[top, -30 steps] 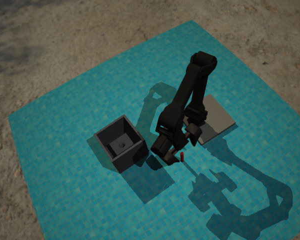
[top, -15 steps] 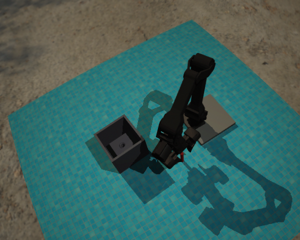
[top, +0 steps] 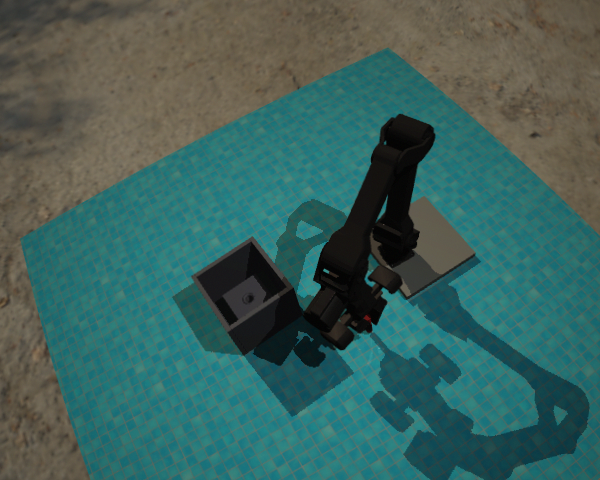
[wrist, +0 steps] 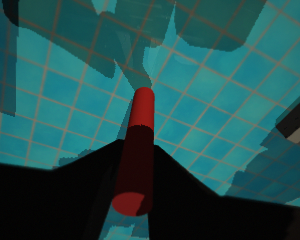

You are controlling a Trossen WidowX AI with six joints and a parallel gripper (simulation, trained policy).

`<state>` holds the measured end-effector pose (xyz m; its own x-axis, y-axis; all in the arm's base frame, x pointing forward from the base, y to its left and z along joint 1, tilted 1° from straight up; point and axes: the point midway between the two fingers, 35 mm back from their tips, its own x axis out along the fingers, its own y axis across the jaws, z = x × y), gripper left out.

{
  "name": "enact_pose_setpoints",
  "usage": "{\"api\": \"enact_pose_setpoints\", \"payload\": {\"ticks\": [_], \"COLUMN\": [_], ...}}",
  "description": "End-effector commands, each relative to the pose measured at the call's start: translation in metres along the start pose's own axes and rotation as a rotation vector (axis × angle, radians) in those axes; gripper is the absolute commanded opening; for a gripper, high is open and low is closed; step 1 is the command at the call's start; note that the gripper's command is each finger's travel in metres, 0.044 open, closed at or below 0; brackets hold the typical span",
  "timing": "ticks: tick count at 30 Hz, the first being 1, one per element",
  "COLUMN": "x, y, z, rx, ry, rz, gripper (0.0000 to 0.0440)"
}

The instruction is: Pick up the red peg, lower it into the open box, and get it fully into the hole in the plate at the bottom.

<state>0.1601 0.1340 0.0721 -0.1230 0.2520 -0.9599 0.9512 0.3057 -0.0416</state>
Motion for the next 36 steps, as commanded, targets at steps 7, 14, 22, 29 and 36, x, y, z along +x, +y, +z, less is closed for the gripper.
{"api": "enact_pose_setpoints", "payload": {"ticks": [7, 14, 22, 29, 36], "x": [-0.034, -0.066, -0.105, -0.138, -0.161], "y": [0.012, 0.018, 0.023, 0.028, 0.032], "z": [-0.013, -0.015, -0.007, 0.009, 0.033], "rx": [-0.053, -0.102, -0.136, -0.132, -0.099], "ry": [0.061, 0.062, 0.02, -0.05, -0.13], "rz": [0.117, 0.202, 0.304, 0.371, 0.402], "gripper": [0.0, 0.0, 0.0, 0.0, 0.0]}}
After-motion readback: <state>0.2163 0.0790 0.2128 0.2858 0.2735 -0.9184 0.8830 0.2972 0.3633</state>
